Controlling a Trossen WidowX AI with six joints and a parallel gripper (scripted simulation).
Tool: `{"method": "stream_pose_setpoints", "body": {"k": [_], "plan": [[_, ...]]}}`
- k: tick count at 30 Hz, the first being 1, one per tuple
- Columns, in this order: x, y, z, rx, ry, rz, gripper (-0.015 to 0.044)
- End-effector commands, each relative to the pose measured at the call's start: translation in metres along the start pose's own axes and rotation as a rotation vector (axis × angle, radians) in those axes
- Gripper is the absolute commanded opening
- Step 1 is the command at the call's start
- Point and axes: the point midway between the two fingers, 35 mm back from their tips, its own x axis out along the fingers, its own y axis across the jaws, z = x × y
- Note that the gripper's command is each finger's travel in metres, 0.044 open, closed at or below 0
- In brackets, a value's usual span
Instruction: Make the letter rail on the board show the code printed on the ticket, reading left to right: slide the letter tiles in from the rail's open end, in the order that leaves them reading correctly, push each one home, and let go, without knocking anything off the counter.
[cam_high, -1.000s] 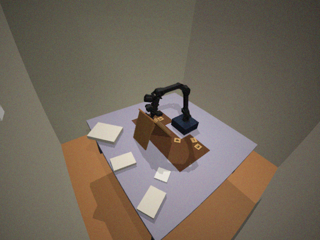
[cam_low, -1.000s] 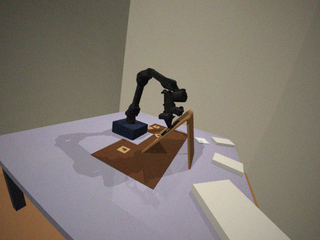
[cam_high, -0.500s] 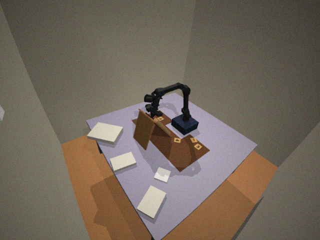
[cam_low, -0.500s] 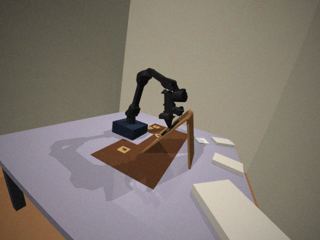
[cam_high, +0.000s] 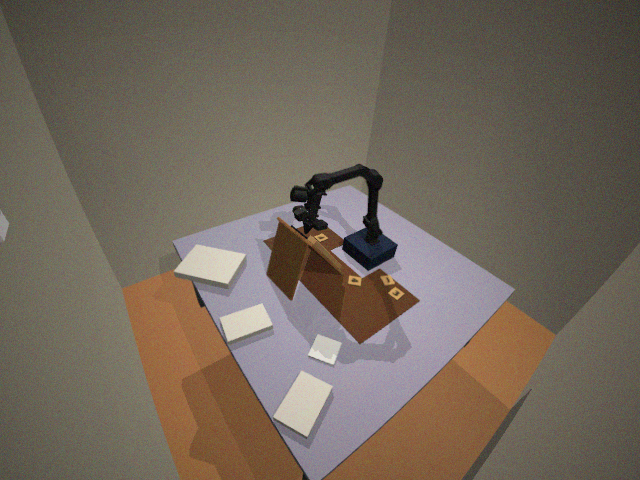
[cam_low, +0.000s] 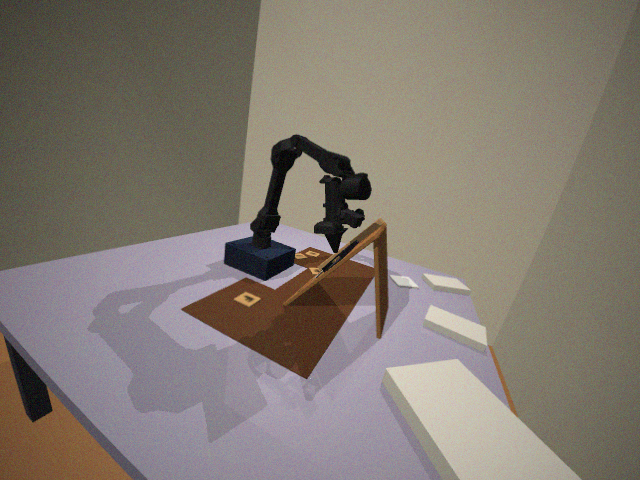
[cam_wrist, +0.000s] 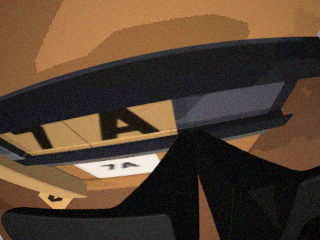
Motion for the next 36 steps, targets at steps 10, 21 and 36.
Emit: {"method": "stream_pose_setpoints", "body": {"k": [10, 21, 36], "plan": [[-0.012, 0.001, -0.01, -0.003, -0.002, 0.003, 0.0], [-0.068, 0.009, -0.036, 0.011, -0.283, 0.003, 0.0263], [-0.129, 0.049, -0.085, 0.0, -0.684, 0.006, 0.044]]}}
